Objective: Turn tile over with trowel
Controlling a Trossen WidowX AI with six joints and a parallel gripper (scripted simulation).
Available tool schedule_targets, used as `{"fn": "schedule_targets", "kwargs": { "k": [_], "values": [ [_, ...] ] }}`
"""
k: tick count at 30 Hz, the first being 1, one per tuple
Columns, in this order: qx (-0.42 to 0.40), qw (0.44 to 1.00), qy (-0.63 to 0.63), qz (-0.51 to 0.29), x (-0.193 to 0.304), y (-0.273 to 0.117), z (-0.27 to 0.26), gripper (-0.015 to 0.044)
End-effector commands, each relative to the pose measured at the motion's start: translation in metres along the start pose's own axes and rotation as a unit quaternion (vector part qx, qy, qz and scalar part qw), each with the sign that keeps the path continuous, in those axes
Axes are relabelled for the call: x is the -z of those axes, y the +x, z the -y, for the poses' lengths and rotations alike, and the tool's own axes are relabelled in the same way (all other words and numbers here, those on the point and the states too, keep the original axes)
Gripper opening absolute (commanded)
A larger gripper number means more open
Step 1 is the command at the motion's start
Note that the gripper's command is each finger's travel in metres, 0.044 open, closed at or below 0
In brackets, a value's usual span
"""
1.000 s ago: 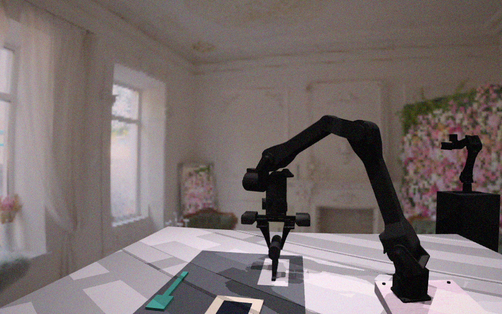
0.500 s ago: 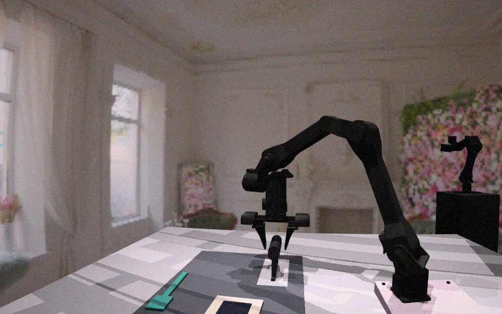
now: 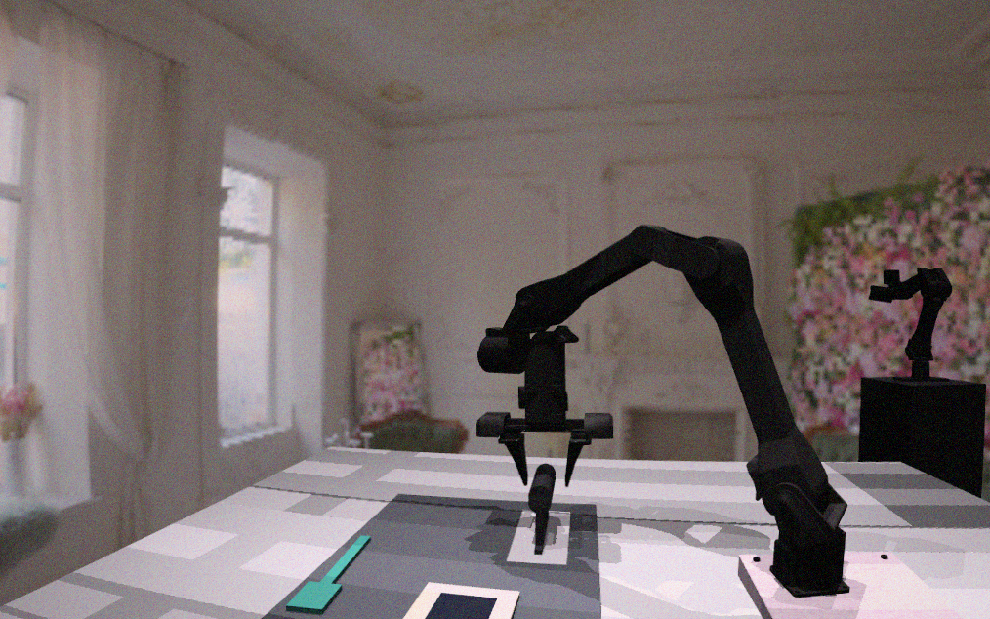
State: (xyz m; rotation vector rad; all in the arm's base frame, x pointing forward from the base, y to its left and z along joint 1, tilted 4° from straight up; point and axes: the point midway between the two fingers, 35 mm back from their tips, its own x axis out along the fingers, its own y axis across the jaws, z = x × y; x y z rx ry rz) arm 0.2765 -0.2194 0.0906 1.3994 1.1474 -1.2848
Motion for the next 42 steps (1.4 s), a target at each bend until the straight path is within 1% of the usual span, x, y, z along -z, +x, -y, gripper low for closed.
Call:
{"fn": "schedule_targets", "kwargs": {
  "k": [1, 7, 8, 11, 15, 27, 38, 42],
  "values": [
    [-0.010, 1.000, 0.001, 0.005, 0.000, -0.034, 0.000, 0.0270],
    [-0.010, 1.000, 0.001, 0.005, 0.000, -0.034, 0.000, 0.0270],
    [-0.014, 1.000, 0.001, 0.008, 0.000, -0.033, -0.001, 0.0296],
    [-0.014, 1.000, 0.001, 0.008, 0.000, -0.045, -0.001, 0.0300],
    [-0.024, 1.000, 0.003, 0.006, -0.001, -0.043, -0.001, 0.0300],
    [-0.215, 0.976, 0.017, -0.017, -0.004, -0.018, 0.009, 0.0300],
    [-0.380, 0.925, -0.007, -0.010, 0.008, -0.003, 0.034, 0.0300],
    [-0.423, 0.906, -0.021, -0.003, 0.016, 0.001, 0.044, 0.0300]
  ]
}}
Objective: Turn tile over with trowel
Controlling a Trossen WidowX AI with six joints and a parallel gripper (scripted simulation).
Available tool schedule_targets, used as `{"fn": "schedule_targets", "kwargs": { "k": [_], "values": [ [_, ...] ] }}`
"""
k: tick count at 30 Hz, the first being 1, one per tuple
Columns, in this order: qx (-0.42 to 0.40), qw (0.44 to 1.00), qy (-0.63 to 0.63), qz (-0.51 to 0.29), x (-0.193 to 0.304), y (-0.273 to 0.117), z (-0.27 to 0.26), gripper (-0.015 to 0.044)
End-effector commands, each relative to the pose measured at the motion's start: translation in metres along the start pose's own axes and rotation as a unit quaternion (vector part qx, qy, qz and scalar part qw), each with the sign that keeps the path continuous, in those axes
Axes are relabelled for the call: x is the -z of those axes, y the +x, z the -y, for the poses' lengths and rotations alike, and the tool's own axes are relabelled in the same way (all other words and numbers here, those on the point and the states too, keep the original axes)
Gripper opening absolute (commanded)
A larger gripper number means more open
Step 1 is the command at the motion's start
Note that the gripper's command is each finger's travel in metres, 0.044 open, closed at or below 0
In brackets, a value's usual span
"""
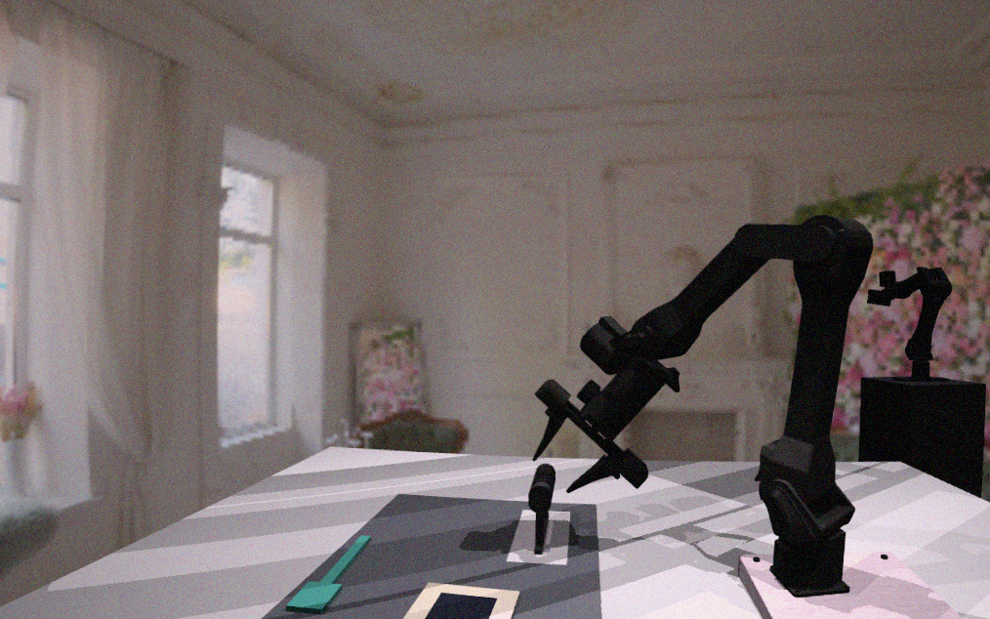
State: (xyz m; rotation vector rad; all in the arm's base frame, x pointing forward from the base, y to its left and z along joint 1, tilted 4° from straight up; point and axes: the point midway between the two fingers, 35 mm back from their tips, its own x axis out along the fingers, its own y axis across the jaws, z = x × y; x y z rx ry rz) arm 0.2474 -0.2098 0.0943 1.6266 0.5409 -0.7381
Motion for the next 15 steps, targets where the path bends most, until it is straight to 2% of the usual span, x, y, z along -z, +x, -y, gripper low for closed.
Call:
{"fn": "schedule_targets", "kwargs": {
  "k": [1, 15],
  "values": [
    [-0.071, 0.997, -0.025, -0.001, 0.0113, -0.0056, 0.0145, 0.0300],
    [-0.071, 0.997, -0.025, -0.001, 0.0103, 0.0015, 0.0131, 0.0300]
  ]
}}
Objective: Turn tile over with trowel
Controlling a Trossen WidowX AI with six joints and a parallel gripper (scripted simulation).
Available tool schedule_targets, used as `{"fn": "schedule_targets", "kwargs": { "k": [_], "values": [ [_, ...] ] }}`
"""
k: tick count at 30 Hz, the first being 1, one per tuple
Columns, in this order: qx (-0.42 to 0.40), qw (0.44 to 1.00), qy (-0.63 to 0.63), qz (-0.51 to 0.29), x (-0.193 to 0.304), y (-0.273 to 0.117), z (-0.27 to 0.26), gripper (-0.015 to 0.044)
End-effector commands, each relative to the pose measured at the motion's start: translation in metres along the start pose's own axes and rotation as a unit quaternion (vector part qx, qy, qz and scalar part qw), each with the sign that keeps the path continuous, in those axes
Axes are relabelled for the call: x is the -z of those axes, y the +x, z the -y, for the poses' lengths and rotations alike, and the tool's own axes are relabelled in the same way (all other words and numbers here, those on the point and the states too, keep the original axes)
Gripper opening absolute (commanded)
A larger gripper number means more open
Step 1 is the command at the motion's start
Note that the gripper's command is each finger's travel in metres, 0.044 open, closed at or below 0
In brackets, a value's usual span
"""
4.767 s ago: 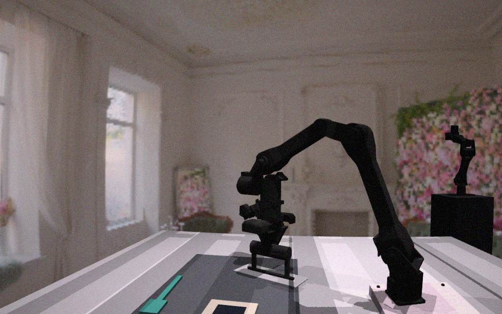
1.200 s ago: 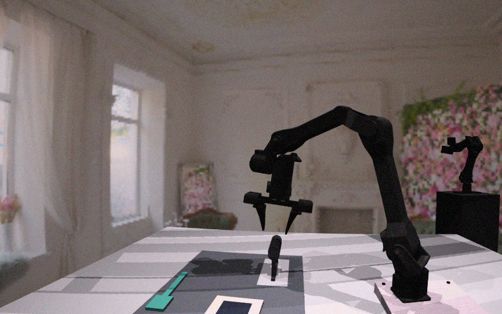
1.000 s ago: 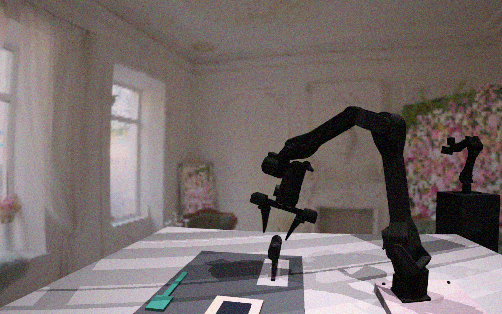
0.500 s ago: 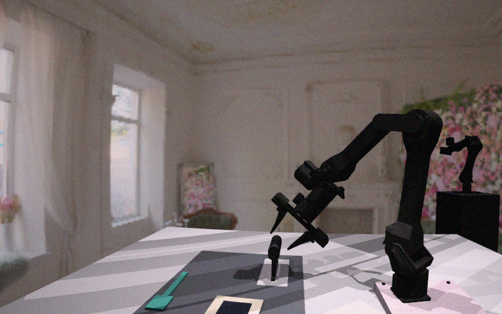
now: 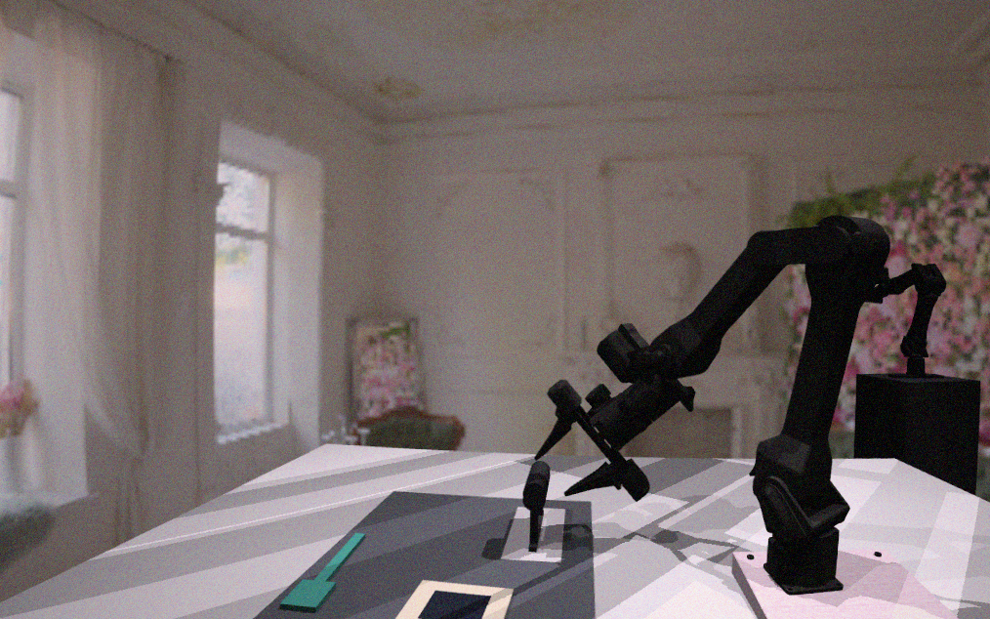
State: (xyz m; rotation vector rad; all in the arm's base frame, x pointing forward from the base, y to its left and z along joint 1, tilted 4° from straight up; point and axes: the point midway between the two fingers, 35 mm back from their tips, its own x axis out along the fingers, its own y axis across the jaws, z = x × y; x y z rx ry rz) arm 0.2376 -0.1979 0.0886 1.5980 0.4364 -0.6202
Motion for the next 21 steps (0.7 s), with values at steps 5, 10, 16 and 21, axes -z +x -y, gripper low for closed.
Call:
{"fn": "schedule_targets", "kwargs": {
  "k": [5, 10, 16, 21],
  "values": [
    [-0.002, 1.000, 0.000, -0.003, 0.000, 0.013, 0.000, 0.0300],
    [-0.002, 1.000, 0.000, -0.002, -0.001, 0.021, 0.000, 0.0300],
    [-0.002, 1.000, 0.001, -0.002, -0.001, 0.031, 0.000, 0.0300],
    [-0.003, 1.000, 0.001, -0.002, -0.001, 0.039, 0.000, 0.0300]
  ]
}}
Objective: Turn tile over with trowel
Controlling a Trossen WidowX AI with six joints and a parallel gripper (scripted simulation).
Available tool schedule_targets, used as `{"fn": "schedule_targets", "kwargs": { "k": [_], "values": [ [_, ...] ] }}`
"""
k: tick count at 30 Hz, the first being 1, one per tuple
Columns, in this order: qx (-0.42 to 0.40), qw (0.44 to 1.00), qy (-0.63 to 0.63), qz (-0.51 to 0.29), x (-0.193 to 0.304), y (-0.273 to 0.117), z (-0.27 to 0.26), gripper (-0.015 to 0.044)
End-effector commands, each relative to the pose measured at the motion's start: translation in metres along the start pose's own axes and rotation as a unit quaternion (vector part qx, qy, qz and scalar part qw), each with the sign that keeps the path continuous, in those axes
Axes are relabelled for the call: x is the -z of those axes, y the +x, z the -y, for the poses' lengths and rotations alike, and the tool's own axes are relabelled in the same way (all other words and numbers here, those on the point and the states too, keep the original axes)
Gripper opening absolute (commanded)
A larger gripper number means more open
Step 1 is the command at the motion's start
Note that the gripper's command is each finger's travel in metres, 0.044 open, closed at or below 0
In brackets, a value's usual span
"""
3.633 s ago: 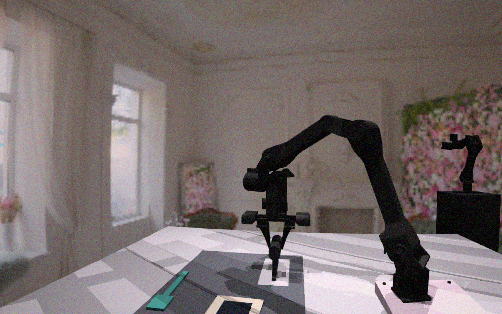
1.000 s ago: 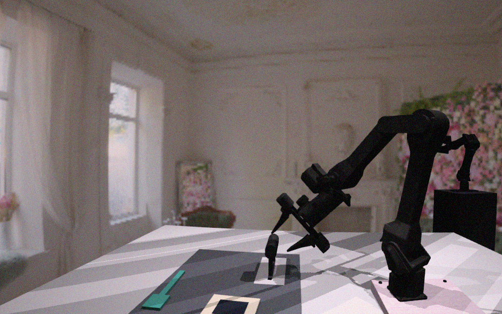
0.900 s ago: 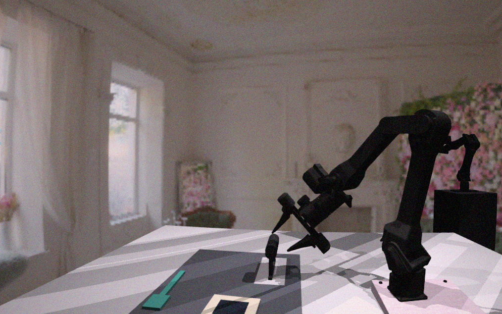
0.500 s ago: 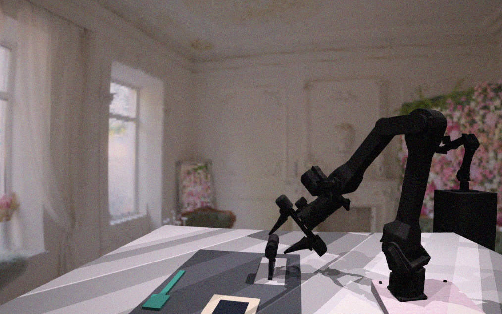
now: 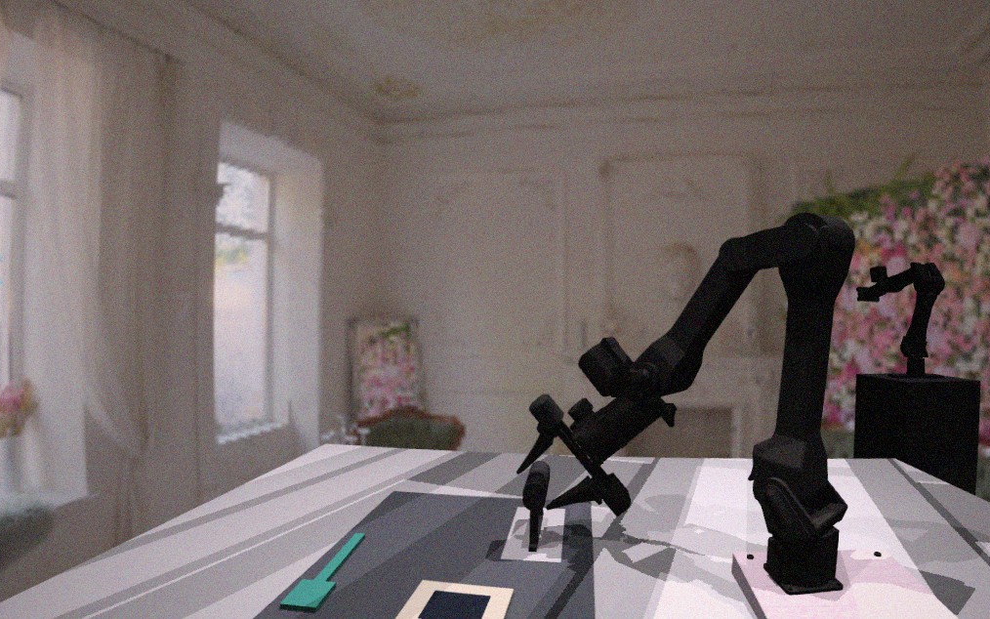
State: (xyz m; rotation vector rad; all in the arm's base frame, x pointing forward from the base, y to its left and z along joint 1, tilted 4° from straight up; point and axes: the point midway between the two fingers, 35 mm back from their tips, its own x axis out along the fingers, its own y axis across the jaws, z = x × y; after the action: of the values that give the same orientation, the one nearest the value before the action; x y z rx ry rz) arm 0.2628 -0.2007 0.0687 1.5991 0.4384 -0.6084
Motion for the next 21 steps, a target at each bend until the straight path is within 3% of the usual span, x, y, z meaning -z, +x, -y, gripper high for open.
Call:
{"fn": "schedule_targets", "kwargs": {
  "k": [1, 14, 21],
  "values": [
    [0.000, 1.000, 0.003, 0.002, 0.000, 0.008, 0.000, 0.0300],
    [-0.002, 1.000, 0.004, 0.002, 0.001, 0.027, 0.001, 0.0300],
    [-0.002, 1.000, 0.004, 0.002, 0.001, 0.027, 0.001, 0.0116]
  ]
}}
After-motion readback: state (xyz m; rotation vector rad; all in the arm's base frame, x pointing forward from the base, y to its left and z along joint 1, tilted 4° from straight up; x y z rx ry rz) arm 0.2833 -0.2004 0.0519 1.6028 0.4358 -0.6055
